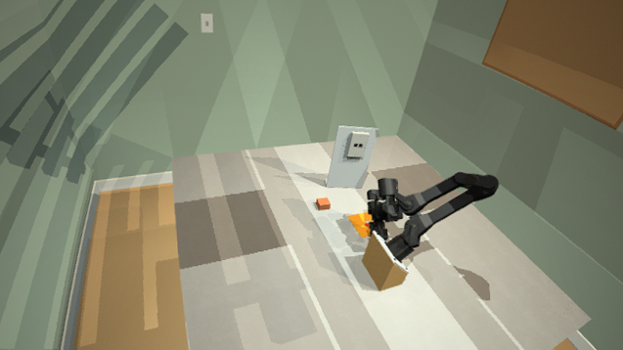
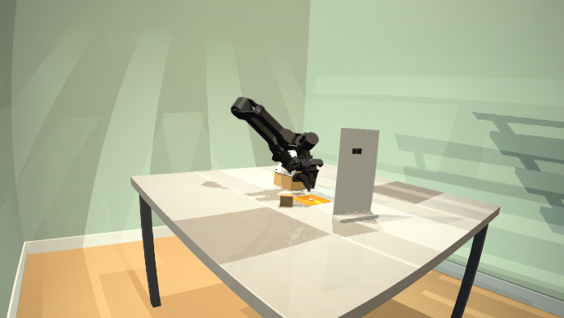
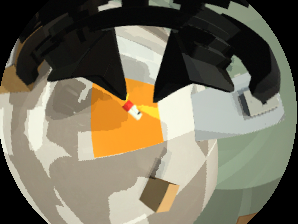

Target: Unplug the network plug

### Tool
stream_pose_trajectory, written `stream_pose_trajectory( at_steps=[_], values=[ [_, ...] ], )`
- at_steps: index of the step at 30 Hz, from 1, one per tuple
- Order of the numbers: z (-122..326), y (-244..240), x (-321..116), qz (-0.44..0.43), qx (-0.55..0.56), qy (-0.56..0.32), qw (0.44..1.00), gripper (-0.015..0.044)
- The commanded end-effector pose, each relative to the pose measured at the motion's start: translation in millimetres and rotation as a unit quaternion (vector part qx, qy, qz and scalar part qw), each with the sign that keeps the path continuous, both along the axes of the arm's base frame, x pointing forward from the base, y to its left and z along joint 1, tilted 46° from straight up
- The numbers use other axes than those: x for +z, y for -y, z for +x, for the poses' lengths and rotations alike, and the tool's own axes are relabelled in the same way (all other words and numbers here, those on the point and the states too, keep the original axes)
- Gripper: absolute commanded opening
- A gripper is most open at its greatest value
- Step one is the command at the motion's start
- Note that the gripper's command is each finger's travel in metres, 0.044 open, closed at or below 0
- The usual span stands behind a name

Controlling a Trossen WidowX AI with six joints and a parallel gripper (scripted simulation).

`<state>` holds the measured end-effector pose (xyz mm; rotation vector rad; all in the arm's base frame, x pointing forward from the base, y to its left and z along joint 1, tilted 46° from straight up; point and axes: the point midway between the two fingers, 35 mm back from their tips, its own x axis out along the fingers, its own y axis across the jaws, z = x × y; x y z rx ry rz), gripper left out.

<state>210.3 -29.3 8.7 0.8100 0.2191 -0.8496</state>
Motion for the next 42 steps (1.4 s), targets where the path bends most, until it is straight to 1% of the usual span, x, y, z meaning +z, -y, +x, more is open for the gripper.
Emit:
stream_pose_trajectory(
  at_steps=[1,42],
  values=[
    [0,-1,3,0.001,-0.002,0.006,1.0,0.0156],
    [-1,-27,12,0.013,-0.005,-0.006,1.0,0.0156]
  ],
)
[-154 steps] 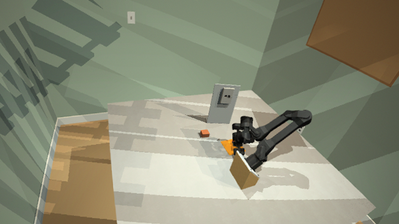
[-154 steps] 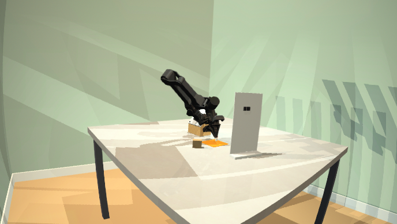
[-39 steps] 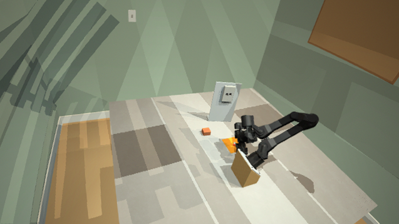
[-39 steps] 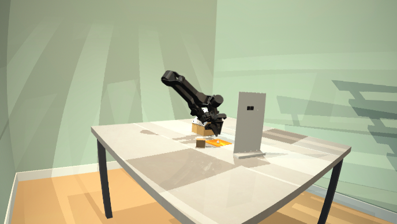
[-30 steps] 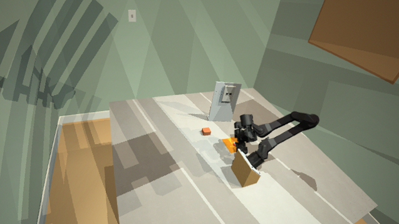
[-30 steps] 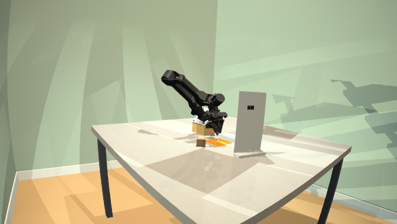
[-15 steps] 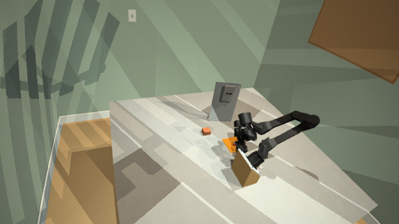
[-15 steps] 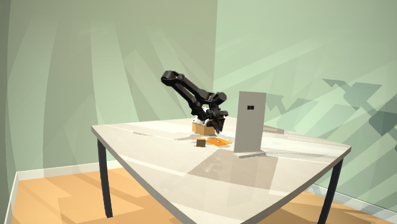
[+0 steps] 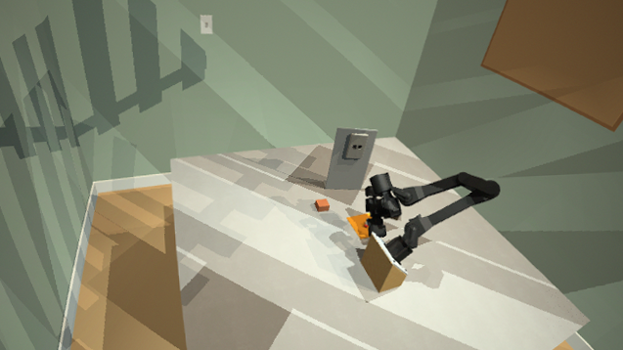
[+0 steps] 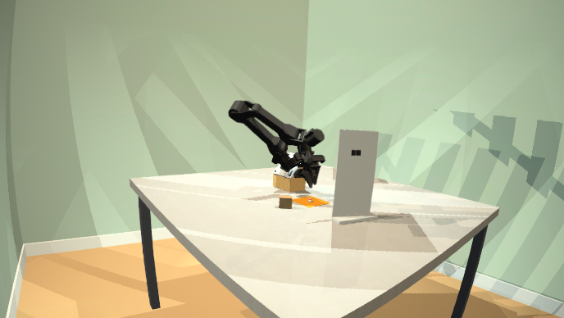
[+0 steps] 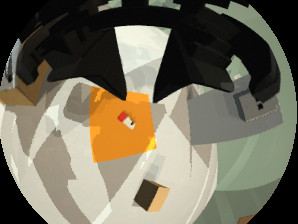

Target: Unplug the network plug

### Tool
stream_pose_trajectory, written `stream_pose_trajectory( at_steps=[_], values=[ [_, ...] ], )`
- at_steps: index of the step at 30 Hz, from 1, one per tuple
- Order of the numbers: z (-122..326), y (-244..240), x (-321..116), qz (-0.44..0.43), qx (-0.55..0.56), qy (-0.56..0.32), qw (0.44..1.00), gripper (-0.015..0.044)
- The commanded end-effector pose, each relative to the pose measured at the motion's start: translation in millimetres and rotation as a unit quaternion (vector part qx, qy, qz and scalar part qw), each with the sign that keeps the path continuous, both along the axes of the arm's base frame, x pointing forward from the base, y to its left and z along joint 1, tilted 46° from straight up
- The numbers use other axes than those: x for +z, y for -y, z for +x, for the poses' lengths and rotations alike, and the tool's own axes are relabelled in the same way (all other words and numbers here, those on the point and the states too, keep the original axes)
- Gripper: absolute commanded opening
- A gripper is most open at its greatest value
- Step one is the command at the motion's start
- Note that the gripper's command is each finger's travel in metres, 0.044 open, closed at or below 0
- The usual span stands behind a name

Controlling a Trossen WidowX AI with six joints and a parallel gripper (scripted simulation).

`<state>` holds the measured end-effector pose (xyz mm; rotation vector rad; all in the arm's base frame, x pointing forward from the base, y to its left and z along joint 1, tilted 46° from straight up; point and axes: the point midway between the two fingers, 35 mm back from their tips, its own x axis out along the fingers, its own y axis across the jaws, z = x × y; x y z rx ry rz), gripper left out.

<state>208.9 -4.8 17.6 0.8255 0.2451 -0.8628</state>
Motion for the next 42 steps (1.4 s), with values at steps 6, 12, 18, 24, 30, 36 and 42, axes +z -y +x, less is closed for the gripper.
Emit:
stream_pose_trajectory(
  at_steps=[6,12,18,24,30,36,42],
  values=[
    [0,-6,6,0.001,-0.002,0.003,1.0,0.0156],
    [-1,-9,8,0.001,-0.002,0.003,1.0,0.0156],
    [-2,-12,12,0.001,-0.002,0.002,1.0,0.0156],
    [-3,-15,15,0.0,-0.002,0.003,1.0,0.0156],
    [-4,-18,19,-0.001,-0.002,0.003,1.0,0.0156],
    [-6,-21,23,-0.002,-0.002,0.004,1.0,0.0156],
    [-7,-24,27,-0.003,-0.002,0.005,1.0,0.0156]
  ],
)
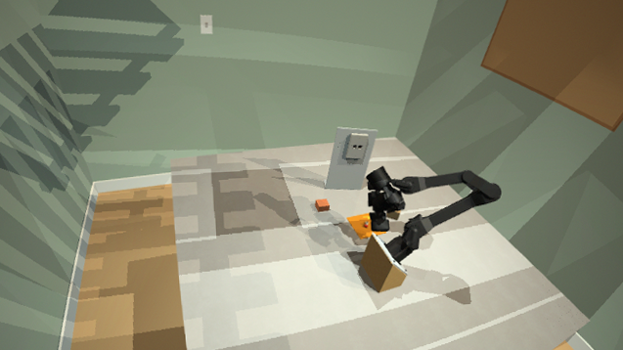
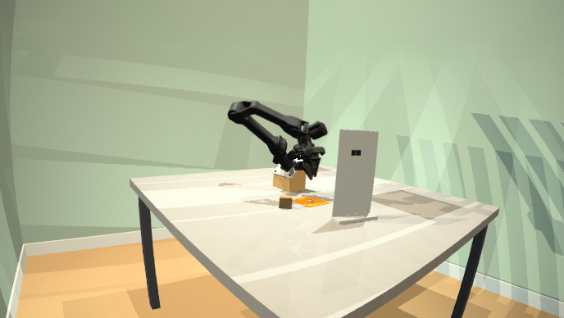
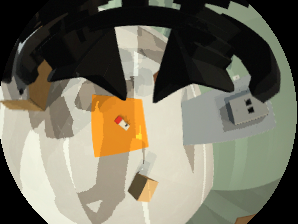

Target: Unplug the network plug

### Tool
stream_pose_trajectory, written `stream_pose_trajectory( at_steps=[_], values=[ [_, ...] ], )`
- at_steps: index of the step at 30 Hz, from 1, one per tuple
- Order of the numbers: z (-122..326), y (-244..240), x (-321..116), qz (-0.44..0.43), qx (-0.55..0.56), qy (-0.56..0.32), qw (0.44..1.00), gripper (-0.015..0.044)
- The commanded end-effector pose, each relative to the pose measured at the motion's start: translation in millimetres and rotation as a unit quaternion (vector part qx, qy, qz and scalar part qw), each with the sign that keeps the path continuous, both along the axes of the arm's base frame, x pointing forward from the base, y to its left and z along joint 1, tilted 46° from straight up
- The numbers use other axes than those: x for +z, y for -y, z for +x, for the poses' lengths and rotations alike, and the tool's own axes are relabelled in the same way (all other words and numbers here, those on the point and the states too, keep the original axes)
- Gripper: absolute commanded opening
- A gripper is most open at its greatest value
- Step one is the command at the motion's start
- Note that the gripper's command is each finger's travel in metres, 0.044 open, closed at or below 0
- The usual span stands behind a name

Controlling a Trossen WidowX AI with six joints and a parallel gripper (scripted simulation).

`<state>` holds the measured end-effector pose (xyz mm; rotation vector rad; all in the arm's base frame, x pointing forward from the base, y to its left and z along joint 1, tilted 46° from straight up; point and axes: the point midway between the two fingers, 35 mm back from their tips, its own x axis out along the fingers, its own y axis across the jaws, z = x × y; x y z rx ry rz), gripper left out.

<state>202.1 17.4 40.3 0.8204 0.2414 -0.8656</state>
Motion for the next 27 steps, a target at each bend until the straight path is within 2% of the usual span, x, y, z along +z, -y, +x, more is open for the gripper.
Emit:
stream_pose_trajectory(
  at_steps=[1,27],
  values=[
    [-1,-2,5,0.0,0.0,0.005,1.0,0.0156],
    [-7,-14,27,-0.008,0.003,0.015,1.0,0.0156]
  ],
)
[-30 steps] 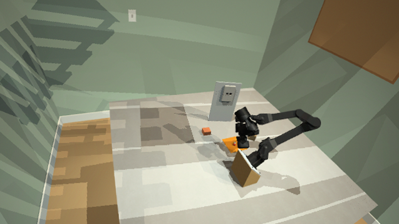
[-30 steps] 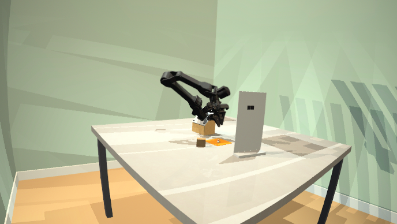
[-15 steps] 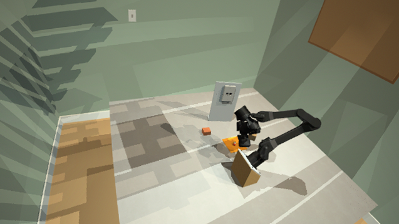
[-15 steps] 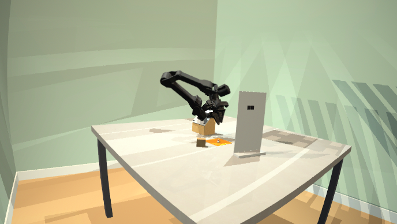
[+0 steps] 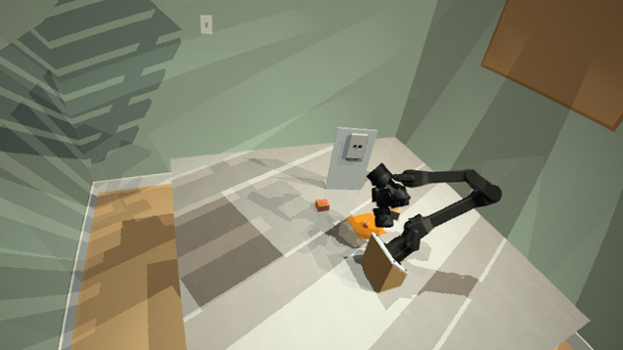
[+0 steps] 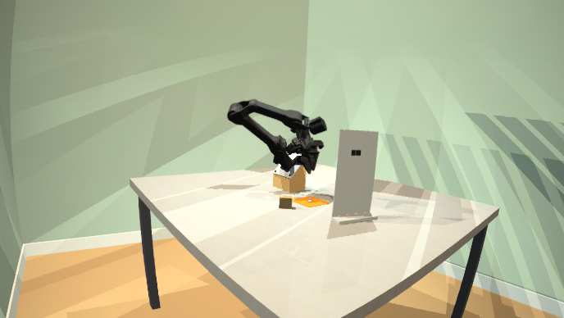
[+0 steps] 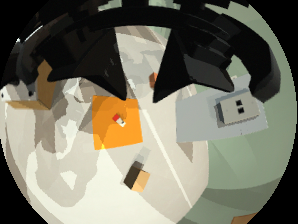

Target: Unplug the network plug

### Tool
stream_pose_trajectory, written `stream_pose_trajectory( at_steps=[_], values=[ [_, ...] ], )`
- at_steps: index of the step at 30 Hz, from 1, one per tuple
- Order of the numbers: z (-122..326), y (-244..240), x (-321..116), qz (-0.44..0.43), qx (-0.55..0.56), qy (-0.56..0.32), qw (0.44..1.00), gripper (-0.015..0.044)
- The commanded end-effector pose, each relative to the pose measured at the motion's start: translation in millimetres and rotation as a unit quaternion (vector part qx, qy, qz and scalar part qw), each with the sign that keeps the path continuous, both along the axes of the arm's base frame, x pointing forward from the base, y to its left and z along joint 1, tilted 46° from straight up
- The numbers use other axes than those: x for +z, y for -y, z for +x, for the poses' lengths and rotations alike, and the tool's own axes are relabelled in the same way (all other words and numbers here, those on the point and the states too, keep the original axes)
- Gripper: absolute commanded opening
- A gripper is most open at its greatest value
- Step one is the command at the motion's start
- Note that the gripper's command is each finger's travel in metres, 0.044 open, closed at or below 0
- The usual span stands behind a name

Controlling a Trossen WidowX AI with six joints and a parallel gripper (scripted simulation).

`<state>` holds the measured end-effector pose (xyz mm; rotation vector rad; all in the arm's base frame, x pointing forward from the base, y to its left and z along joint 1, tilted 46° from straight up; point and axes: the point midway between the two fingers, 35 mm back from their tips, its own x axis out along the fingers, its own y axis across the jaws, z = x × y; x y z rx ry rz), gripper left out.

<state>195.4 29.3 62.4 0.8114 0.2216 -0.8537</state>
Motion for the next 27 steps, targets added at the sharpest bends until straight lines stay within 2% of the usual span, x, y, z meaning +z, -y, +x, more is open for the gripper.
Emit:
stream_pose_trajectory(
  at_steps=[1,27],
  values=[
    [0,0,0,0.0,0.0,0.0,1.0,0.0156],
    [-6,-52,49,0.002,0.004,-0.005,1.0,0.0156]
  ],
)
